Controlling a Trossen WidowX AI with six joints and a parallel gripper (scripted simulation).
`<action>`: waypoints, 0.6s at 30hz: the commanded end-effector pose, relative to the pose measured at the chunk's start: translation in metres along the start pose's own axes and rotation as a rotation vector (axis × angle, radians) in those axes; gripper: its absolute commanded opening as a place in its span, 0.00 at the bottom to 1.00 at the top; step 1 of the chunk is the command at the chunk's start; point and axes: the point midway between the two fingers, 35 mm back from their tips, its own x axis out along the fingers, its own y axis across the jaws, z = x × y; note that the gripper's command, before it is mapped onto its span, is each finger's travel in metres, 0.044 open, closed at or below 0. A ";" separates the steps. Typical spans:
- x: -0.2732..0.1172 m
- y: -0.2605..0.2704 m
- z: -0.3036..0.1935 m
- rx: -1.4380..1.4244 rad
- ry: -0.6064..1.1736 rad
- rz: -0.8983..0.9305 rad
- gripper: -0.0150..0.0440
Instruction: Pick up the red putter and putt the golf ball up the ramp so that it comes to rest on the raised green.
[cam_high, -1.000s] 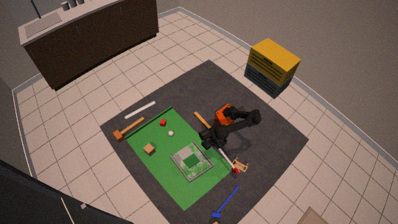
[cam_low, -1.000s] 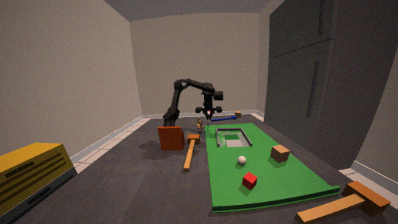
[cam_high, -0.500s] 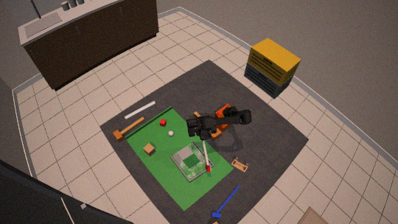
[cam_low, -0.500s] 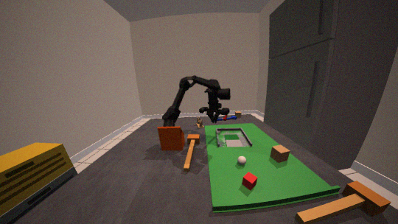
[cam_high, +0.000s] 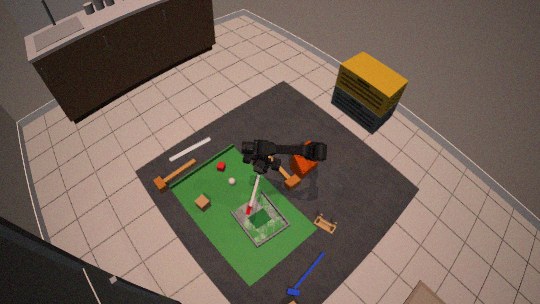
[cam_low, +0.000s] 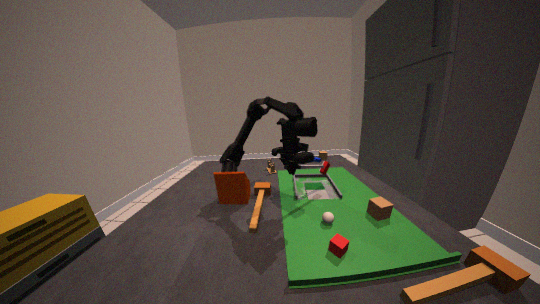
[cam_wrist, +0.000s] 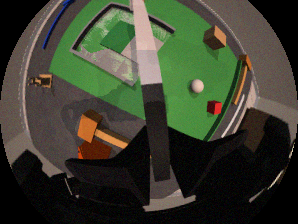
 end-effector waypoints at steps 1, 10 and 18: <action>-0.002 -0.022 -0.023 0.114 0.006 -0.011 0.25; -0.001 -0.054 -0.082 0.365 0.022 -0.010 0.25; 0.005 -0.073 -0.138 0.582 0.032 0.004 0.25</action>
